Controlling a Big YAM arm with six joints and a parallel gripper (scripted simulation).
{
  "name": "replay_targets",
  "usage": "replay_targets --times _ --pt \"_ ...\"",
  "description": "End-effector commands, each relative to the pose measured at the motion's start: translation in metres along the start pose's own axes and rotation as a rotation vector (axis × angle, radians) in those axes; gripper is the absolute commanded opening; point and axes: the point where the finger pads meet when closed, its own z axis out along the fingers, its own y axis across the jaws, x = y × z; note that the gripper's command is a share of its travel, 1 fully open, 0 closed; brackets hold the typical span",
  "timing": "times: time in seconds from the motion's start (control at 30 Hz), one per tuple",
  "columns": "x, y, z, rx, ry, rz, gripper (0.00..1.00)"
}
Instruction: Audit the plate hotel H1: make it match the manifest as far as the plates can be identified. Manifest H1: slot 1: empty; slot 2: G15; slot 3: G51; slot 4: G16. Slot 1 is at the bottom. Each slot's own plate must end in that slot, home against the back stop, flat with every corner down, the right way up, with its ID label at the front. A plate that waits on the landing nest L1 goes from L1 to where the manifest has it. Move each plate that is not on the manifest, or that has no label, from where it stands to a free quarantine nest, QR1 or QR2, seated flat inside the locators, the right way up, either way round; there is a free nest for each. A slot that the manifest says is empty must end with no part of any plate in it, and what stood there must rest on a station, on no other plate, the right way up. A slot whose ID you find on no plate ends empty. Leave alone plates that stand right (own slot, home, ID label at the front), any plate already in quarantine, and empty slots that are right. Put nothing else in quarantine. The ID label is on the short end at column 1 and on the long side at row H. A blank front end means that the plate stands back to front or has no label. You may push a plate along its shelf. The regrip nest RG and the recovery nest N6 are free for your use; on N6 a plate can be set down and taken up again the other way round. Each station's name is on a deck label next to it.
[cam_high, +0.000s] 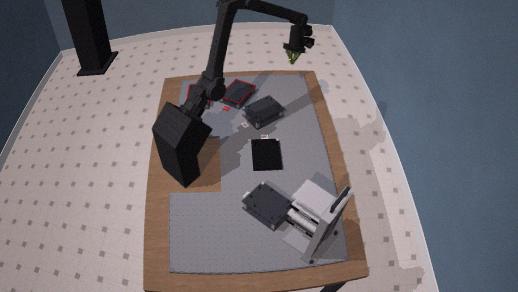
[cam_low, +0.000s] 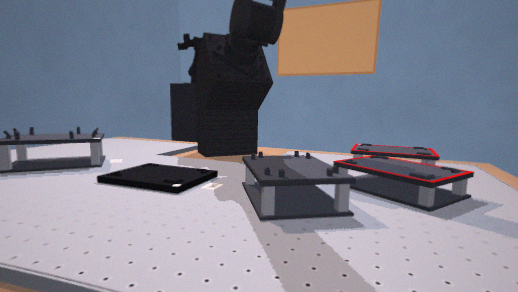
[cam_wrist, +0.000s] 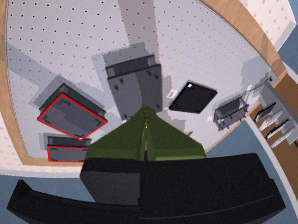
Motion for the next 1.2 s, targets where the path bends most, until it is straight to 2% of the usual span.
replay_targets --times 0.0,0.03,0.1,0.23,0.27,0.33,0.37,0.4,0.43,0.63,0.67,0.7,0.77,0.8,0.93,0.97,1.0,1.03,1.07,1.17 --pt "-0.014 -0.010 -0.014 -0.004 -0.009 -0.001 0.00" --pt "0.002 -0.014 0.008 0.006 0.038 -0.004 0.00" --pt "0.001 -0.019 -0.007 -0.006 -0.024 -0.001 0.00" --pt "0.006 -0.028 0.002 -0.005 -0.024 -0.001 0.00" --pt "0.010 -0.030 0.023 -0.005 0.064 0.007 0.00" --pt "0.010 -0.030 0.023 -0.005 0.064 0.007 0.00" --pt "-0.004 -0.030 0.007 -0.019 0.028 0.013 0.00" --pt "0.008 -0.034 0.017 -0.018 0.029 0.013 0.00" --pt "0.010 -0.037 0.011 -0.020 0.011 0.013 0.00" --pt "0.018 -0.050 0.025 -0.018 0.013 0.012 0.00" --pt "0.024 -0.053 0.044 -0.026 0.097 0.027 0.00" --pt "0.022 -0.055 0.043 -0.035 0.099 0.034 0.00" --pt "0.022 -0.060 0.049 -0.036 0.079 0.033 0.00" --pt "0.025 -0.061 0.038 -0.038 0.049 0.031 0.00" --pt "0.028 -0.064 0.039 -0.041 0.043 0.025 0.00" --pt "0.025 -0.068 0.045 -0.053 0.087 0.047 0.00" --pt "0.034 -0.072 0.057 -0.062 0.125 0.058 0.00" --pt "0.033 -0.073 0.052 -0.062 0.086 0.054 0.00" --pt "0.034 -0.075 0.048 -0.062 0.068 0.052 0.00" --pt "0.039 -0.082 0.053 -0.062 0.066 0.051 0.00"
